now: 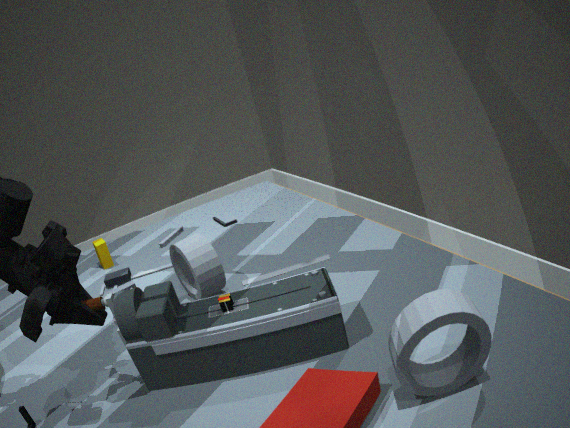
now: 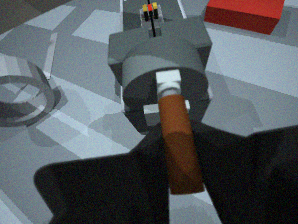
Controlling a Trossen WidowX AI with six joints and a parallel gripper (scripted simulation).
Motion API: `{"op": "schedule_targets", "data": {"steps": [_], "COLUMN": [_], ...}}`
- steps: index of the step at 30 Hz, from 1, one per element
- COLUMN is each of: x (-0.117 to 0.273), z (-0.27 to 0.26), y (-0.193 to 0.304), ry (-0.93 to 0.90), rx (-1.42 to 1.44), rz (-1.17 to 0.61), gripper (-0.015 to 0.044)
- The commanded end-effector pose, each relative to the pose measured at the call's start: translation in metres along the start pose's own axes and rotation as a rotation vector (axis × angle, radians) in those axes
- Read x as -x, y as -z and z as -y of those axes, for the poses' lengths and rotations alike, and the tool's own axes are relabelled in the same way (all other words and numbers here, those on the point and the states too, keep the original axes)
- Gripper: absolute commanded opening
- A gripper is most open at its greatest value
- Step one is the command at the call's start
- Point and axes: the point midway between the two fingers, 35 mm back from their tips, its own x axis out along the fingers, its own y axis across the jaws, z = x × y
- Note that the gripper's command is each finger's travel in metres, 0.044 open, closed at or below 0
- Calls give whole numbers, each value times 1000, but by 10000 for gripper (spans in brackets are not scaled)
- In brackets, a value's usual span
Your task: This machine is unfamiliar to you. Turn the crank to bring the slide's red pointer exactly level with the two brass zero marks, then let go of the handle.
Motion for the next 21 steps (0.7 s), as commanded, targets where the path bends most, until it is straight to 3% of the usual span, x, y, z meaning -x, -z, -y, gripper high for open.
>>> {"op": "schedule_targets", "data": {"steps": [1, 21], "x": [0, -3], "z": [9, 15], "y": [1, 3], "ry": [28, 29], "rx": [-9, -8], "rz": [1, 1], "gripper": [0, 0]}}
